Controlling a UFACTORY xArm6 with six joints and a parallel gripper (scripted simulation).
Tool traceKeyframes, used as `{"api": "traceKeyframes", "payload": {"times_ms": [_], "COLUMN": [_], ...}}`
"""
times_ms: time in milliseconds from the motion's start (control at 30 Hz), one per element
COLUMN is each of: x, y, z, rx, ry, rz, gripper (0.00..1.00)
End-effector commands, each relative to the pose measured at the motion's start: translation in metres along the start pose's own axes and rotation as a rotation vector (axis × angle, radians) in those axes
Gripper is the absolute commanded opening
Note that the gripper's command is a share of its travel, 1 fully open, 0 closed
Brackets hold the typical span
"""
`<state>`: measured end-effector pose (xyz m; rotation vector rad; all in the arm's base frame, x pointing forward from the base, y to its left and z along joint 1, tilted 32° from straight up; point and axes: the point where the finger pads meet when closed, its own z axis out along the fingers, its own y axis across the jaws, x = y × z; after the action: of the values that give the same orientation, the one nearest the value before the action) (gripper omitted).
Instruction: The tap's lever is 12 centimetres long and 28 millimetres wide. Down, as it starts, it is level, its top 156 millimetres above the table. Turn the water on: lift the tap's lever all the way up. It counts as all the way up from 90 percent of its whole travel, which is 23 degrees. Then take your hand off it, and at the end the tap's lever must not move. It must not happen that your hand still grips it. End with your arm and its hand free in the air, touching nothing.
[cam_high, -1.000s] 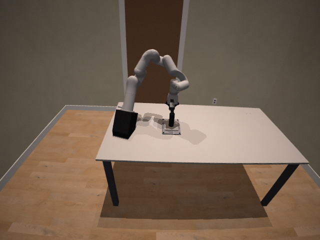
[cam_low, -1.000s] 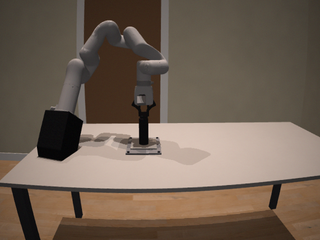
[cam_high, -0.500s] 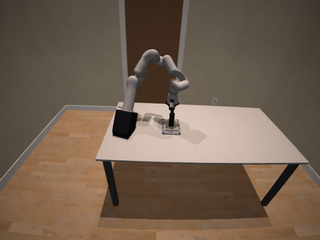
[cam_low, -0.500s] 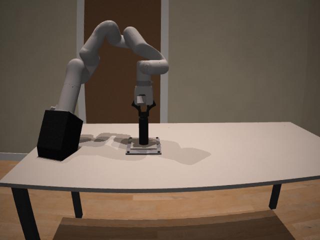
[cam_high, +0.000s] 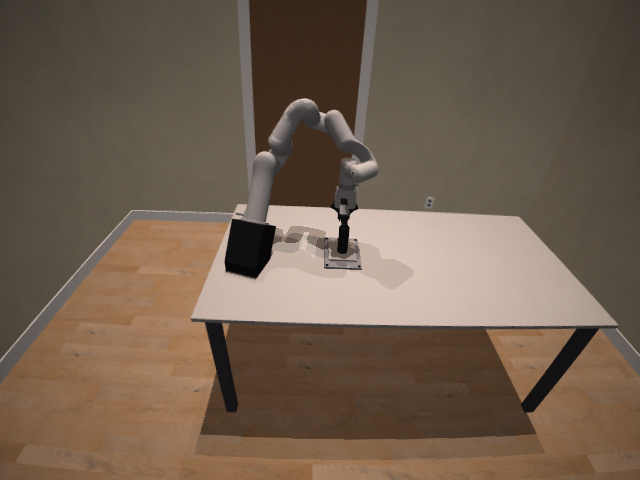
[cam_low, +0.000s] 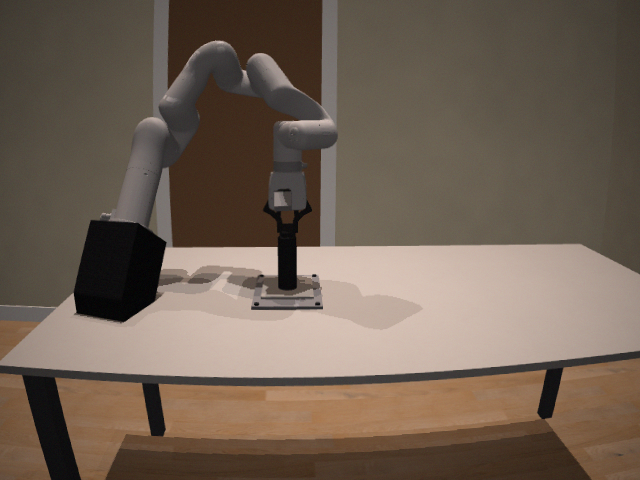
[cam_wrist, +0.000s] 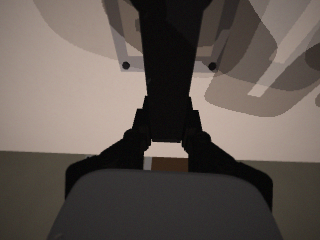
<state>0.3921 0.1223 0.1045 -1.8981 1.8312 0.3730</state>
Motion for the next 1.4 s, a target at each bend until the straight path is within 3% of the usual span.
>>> {"api": "traceKeyframes", "payload": {"times_ms": [0,300,800,1367], "x": [0.0,0.001,0.011,0.013], "y": [-0.001,-0.001,-0.001,-0.001], "z": [-0.001,-0.004,-0.033,-0.036], "rx": [0.003,0.003,0.003,0.003], "ry": [0.0,0.0,0.0,0.0], "rz": [-0.001,-0.001,-0.001,-0.001], "gripper": [0.0,0.0,0.0,0.0]}}
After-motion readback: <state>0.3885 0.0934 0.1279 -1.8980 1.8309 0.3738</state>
